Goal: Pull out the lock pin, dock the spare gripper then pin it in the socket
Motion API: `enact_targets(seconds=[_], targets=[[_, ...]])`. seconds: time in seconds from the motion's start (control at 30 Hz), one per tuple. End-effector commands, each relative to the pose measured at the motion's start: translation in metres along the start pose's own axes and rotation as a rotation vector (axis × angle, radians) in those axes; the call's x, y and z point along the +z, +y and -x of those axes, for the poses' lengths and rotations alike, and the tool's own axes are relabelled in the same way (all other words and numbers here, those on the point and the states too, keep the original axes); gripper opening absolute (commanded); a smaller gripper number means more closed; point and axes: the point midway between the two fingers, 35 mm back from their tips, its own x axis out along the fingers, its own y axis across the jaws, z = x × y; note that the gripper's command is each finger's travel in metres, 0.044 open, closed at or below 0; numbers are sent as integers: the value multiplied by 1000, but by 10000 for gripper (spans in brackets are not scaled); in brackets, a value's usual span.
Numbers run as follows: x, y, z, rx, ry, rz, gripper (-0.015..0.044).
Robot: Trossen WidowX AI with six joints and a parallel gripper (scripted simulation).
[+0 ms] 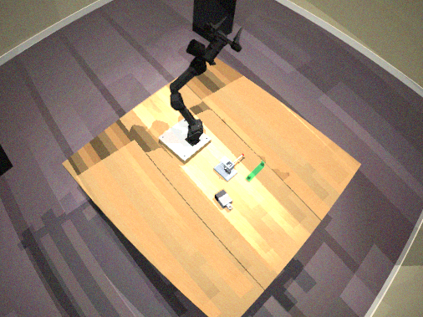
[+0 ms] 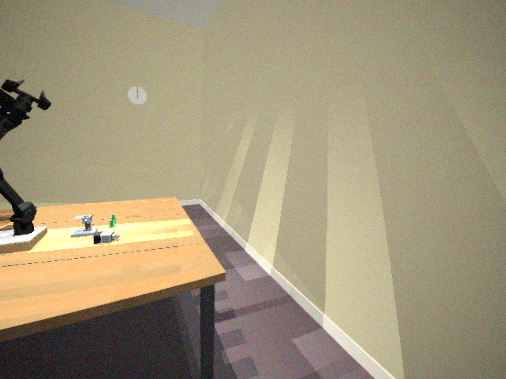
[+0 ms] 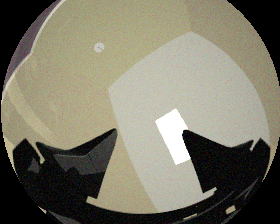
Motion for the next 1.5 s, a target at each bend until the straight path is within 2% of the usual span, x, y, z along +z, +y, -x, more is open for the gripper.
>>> enact_targets(seconds=[0.0, 0.1, 0.37, 0.67, 1.03, 1.47], targets=[[0, 2, 0, 6, 1, 0, 374], [2, 33, -5, 85, 11, 2, 300], [11, 124, -4, 344, 11, -65, 300], [19, 215, 18, 629, 26, -165, 300], [24, 312, 70, 977, 87, -290, 300], [30, 398, 159, 1382, 214, -439, 300]])
